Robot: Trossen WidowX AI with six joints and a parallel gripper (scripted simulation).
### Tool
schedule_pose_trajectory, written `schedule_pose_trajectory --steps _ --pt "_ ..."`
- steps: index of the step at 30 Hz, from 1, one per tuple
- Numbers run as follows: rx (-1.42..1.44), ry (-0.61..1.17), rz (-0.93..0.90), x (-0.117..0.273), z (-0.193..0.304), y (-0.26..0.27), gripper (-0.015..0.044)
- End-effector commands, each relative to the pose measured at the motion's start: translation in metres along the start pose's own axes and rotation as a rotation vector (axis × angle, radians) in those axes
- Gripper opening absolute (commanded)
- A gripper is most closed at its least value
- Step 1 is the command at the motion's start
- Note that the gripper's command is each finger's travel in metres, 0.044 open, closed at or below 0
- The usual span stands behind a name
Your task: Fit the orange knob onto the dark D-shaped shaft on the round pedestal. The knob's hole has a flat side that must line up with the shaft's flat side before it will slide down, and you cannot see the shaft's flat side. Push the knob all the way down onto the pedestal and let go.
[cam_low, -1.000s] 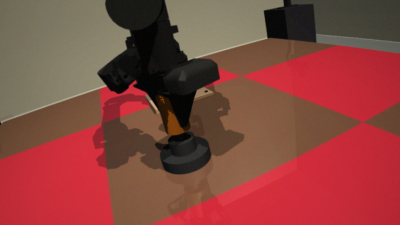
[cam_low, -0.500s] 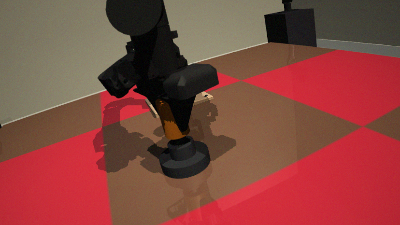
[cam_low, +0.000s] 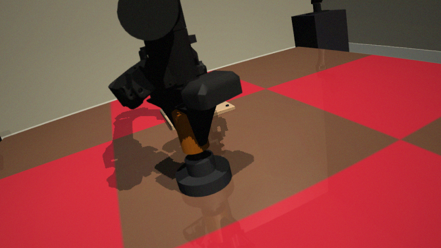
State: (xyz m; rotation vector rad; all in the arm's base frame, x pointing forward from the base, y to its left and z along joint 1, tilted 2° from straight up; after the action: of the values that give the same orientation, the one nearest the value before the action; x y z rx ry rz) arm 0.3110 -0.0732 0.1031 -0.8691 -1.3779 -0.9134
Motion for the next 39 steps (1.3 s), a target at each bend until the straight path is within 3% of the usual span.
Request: schedule_pose_trajectory --steps 1,39 --pt "-0.020 -0.002 0.001 0.000 0.000 0.000 0.0000" --pt "0.002 -0.002 0.001 -0.016 0.001 0.000 0.0000"
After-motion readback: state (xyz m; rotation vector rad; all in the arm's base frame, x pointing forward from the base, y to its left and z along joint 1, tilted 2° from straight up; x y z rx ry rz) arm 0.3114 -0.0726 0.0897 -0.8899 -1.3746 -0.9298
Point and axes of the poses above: the point midway between the two fingers, 35 mm back from their tips, its own x axis back along the fingers, its own y axis across the jaws, z = x × y, the point moved 1 cm from there along x, back along the fingers, and after that the axes turned 3 degrees about x, right-handed, at the moved point
